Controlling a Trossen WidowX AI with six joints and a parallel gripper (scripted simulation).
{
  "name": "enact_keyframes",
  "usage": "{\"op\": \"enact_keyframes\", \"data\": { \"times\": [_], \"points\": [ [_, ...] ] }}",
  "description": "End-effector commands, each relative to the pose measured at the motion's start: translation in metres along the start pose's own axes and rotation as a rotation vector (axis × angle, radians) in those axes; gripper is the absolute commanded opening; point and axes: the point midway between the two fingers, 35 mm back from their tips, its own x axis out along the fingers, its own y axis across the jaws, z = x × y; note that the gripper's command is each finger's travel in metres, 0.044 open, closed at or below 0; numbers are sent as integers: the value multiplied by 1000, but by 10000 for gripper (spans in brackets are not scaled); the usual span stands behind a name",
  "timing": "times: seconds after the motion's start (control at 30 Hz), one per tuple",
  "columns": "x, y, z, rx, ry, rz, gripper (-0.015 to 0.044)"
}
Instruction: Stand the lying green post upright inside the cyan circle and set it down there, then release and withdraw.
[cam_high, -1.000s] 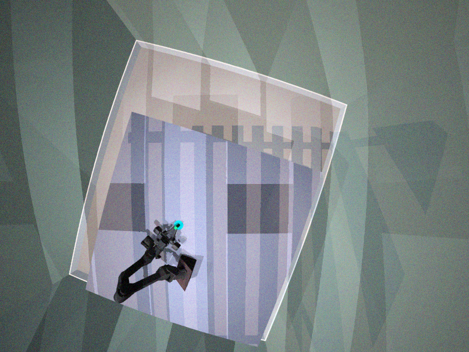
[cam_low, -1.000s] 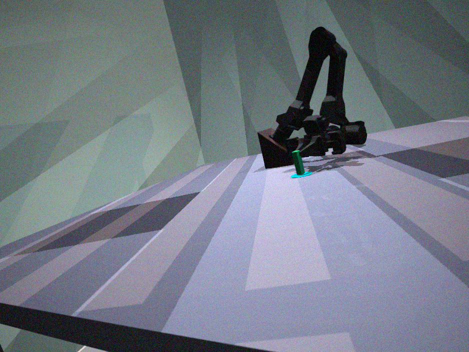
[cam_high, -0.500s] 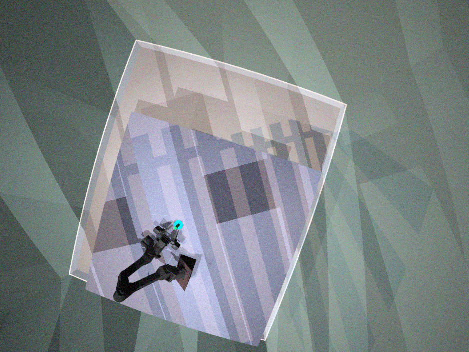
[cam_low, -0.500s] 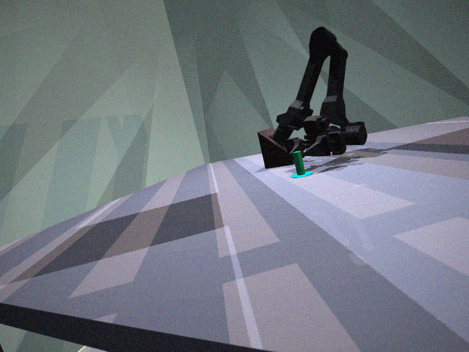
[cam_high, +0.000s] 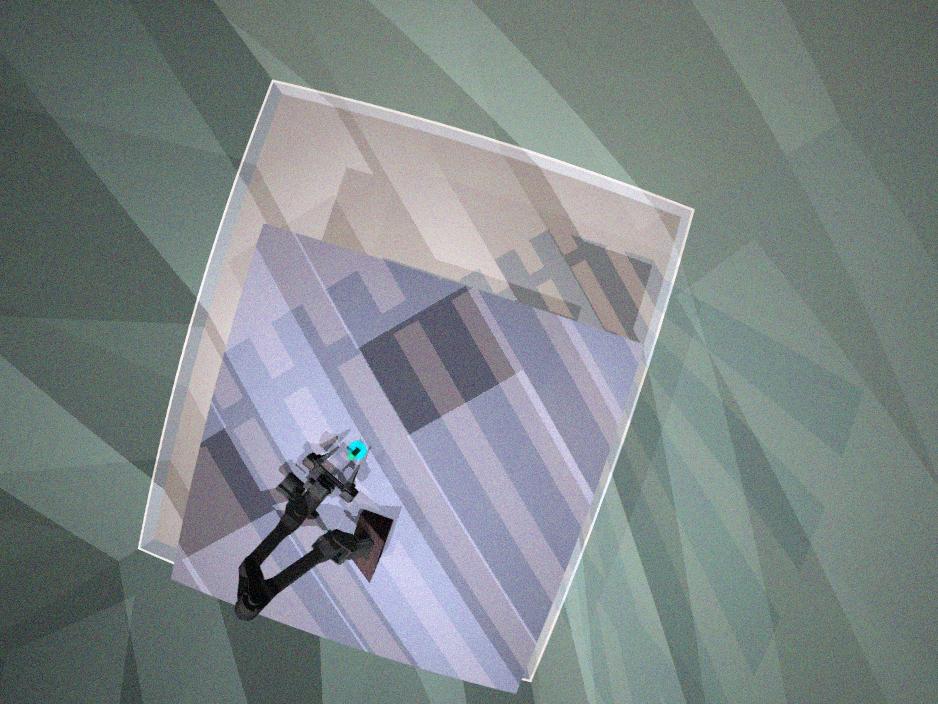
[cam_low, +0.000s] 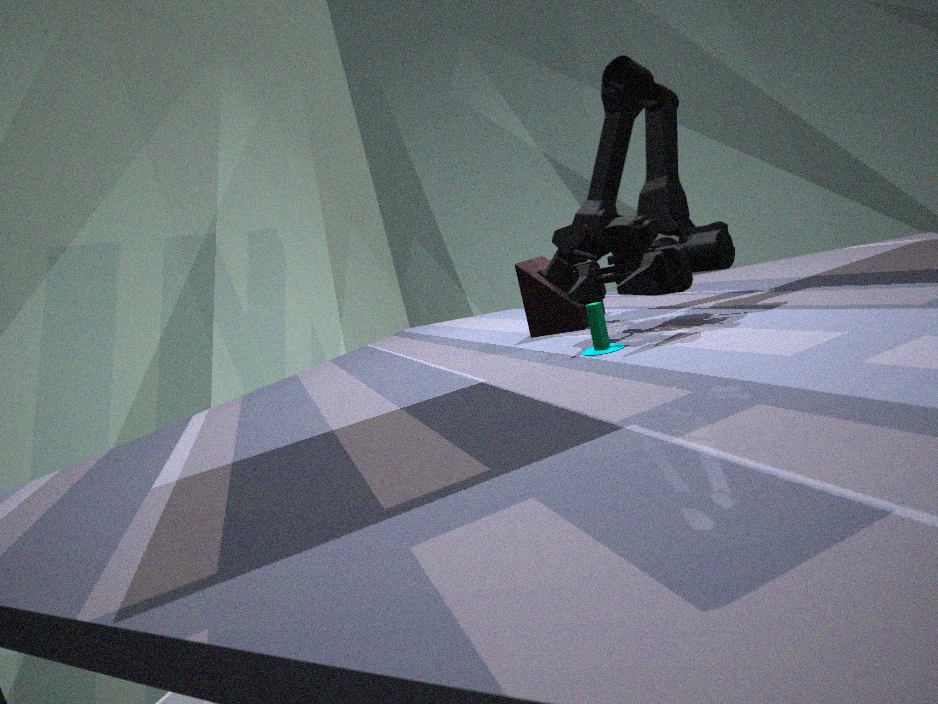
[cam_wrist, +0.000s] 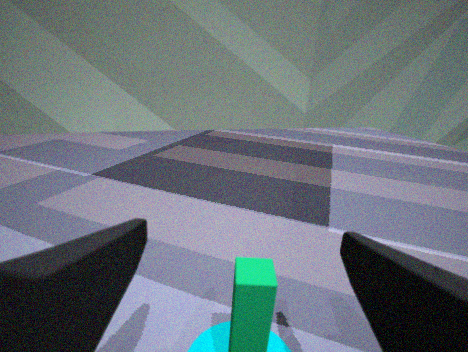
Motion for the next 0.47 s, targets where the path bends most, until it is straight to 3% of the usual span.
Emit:
{"op": "enact_keyframes", "data": {
  "times": [0.0, 0.43],
  "points": [
    [-1, 1, 14, -4, 6, -3, 400],
    [-7, -1, 58, -5, -2, 7, 400]
  ]
}}
